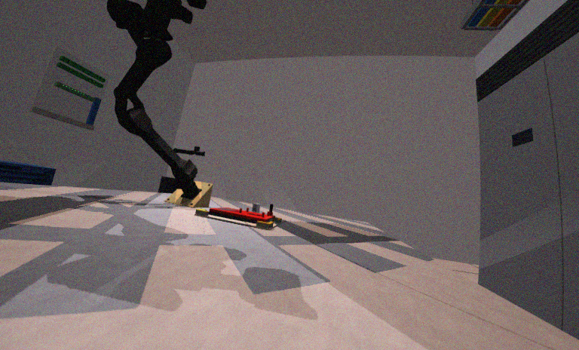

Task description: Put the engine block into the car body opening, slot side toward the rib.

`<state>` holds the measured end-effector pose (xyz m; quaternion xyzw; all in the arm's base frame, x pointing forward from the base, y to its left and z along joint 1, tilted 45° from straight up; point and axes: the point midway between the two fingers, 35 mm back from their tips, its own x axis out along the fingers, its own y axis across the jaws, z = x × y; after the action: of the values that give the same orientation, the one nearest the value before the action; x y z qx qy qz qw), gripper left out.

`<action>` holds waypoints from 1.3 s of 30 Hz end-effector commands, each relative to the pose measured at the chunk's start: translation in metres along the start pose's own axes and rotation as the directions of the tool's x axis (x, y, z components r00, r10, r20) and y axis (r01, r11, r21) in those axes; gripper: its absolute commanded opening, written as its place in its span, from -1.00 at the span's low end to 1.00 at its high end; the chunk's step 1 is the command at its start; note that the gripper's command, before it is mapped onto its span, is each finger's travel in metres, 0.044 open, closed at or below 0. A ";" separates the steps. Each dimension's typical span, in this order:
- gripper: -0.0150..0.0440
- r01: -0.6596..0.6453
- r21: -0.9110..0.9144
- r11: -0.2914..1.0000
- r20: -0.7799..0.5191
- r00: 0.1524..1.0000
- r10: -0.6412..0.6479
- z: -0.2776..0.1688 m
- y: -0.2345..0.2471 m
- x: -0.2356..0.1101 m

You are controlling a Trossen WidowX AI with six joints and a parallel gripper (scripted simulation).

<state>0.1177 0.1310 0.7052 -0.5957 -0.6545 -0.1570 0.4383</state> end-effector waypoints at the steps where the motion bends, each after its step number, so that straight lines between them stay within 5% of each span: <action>1: 1.00 -0.046 0.052 0.998 -0.013 0.999 0.047 0.002 0.028 0.002; 18: 1.00 -0.283 0.476 0.833 -0.036 0.940 0.340 0.018 0.150 -0.003; 39: 1.00 -0.411 0.858 0.309 0.073 0.692 0.718 0.082 0.304 -0.049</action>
<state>0.3474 0.2241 0.5452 -0.4848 -0.3418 0.2185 0.7748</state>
